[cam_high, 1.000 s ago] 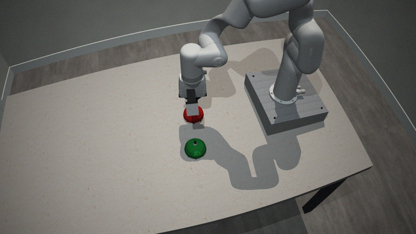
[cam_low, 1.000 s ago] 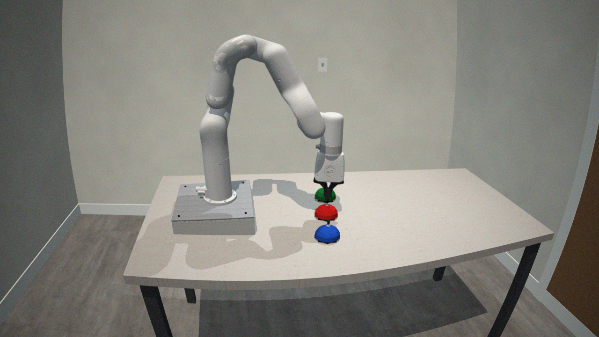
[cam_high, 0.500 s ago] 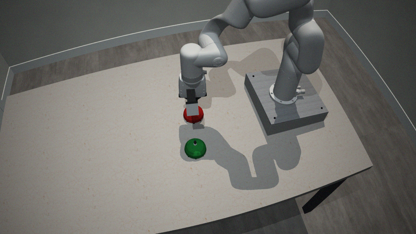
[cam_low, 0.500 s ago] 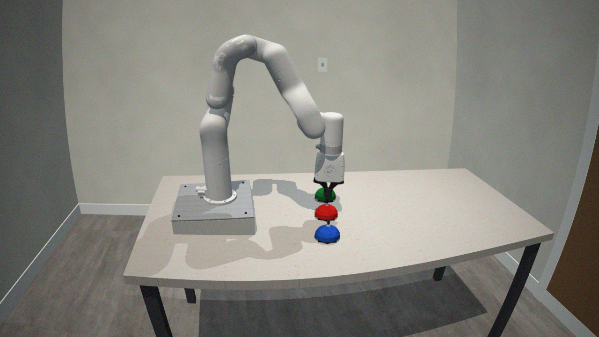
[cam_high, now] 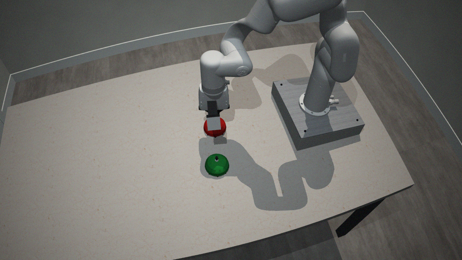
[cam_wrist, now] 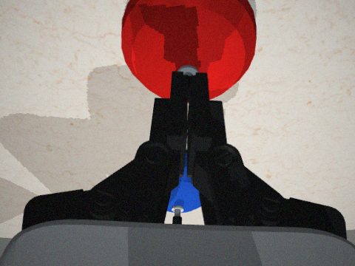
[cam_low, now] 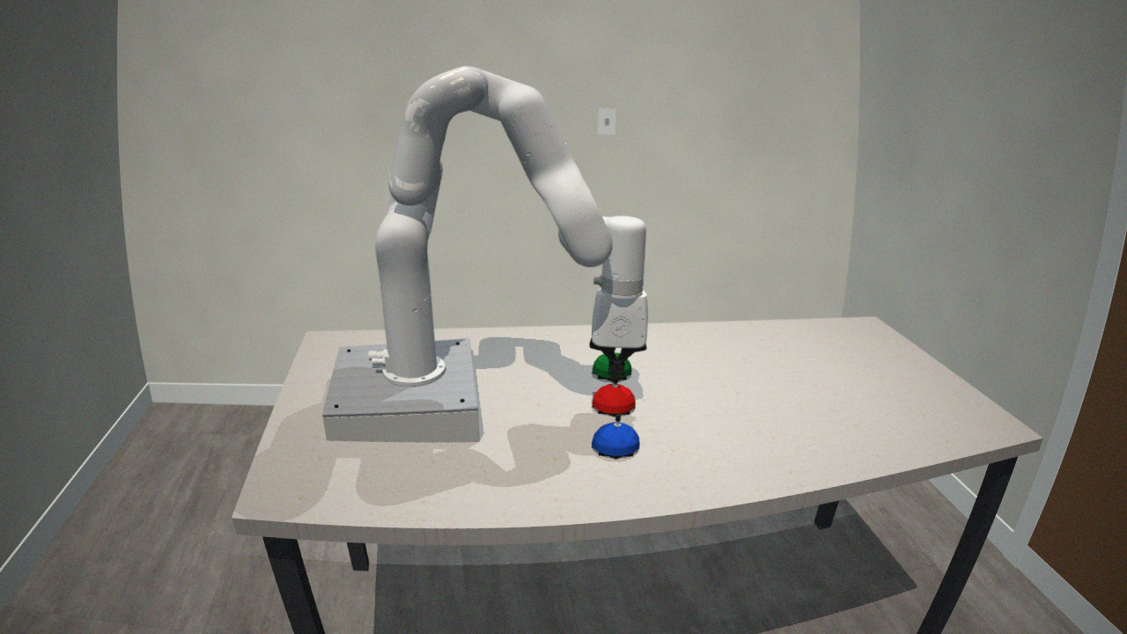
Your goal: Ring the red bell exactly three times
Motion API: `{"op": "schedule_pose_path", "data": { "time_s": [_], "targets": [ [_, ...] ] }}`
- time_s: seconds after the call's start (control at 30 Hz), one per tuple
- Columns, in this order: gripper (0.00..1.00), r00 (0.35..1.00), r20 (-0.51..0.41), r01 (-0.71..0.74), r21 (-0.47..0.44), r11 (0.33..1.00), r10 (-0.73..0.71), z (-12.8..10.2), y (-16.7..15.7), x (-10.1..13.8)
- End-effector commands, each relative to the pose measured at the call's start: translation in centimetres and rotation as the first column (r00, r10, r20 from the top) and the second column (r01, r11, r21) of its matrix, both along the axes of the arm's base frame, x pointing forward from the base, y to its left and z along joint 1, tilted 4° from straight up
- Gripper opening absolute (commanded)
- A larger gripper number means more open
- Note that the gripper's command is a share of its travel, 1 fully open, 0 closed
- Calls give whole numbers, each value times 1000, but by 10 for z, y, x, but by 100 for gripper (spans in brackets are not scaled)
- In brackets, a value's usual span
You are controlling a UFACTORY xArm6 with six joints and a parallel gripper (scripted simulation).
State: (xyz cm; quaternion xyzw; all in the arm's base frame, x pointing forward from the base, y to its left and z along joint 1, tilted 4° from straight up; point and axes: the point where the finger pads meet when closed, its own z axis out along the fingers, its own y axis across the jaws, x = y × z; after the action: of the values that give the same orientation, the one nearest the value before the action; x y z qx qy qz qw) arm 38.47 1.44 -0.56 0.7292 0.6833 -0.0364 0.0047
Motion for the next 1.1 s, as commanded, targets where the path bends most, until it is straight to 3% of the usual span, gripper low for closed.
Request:
{"op": "schedule_pose_path", "data": {
  "time_s": [0.0, 1.07],
  "targets": [
    [0, 1000, 4, 0, 0, 1000, 0, 1, 0, 2],
    [0, 1000, 4, 0, 0, 1000, 0, -3, 0, 1]
  ]
}}
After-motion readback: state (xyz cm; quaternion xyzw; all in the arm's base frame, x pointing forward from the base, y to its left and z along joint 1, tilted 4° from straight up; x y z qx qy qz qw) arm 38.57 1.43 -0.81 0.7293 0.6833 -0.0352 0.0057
